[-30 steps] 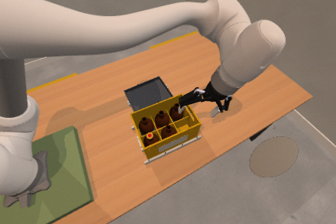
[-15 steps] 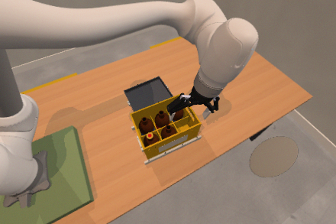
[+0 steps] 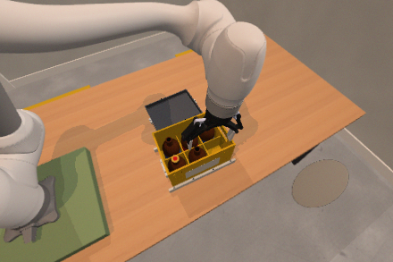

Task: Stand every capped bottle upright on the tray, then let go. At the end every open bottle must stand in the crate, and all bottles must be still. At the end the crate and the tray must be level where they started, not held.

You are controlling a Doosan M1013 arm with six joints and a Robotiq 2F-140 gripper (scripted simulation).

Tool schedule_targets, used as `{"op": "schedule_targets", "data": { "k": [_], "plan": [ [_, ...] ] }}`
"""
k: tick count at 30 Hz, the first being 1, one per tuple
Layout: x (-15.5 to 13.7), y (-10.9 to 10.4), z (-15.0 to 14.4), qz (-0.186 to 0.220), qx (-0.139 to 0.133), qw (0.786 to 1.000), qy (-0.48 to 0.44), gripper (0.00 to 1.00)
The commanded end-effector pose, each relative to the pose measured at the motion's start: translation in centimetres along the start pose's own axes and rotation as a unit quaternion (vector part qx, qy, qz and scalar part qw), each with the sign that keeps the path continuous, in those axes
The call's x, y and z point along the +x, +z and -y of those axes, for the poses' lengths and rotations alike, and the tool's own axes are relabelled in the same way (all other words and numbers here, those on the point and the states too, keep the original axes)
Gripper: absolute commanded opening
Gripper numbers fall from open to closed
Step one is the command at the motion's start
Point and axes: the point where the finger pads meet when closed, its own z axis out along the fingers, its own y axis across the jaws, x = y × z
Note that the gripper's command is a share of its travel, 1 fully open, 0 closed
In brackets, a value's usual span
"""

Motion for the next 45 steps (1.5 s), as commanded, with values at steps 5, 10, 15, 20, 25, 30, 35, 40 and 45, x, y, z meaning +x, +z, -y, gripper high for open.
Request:
{"op": "schedule_targets", "data": {
  "k": [5, 10, 15, 20, 25, 30, 35, 40, 45],
  "plan": [
    [-0.5, 0.2, 2.3, 0.011, -0.022, 0.999, -0.037, 1.0],
    [-0.8, 0.3, 3.6, 0.017, -0.035, 0.998, -0.059, 1.0],
    [-0.8, 0.3, 3.6, 0.019, -0.037, 0.997, -0.064, 1.0],
    [-0.9, 0.3, 3.8, 0.021, -0.043, 0.996, -0.072, 1.0],
    [-0.9, 0.3, 4.0, 0.024, -0.048, 0.995, -0.081, 1.0],
    [-0.9, 0.3, 4.0, 0.024, -0.049, 0.995, -0.082, 1.0],
    [-0.9, 0.3, 4.0, 0.024, -0.049, 0.995, -0.083, 1.0],
    [-0.9, 0.3, 4.0, 0.024, -0.049, 0.995, -0.083, 1.0],
    [-0.9, 0.3, 4.0, 0.024, -0.049, 0.995, -0.083, 1.0]
  ]
}}
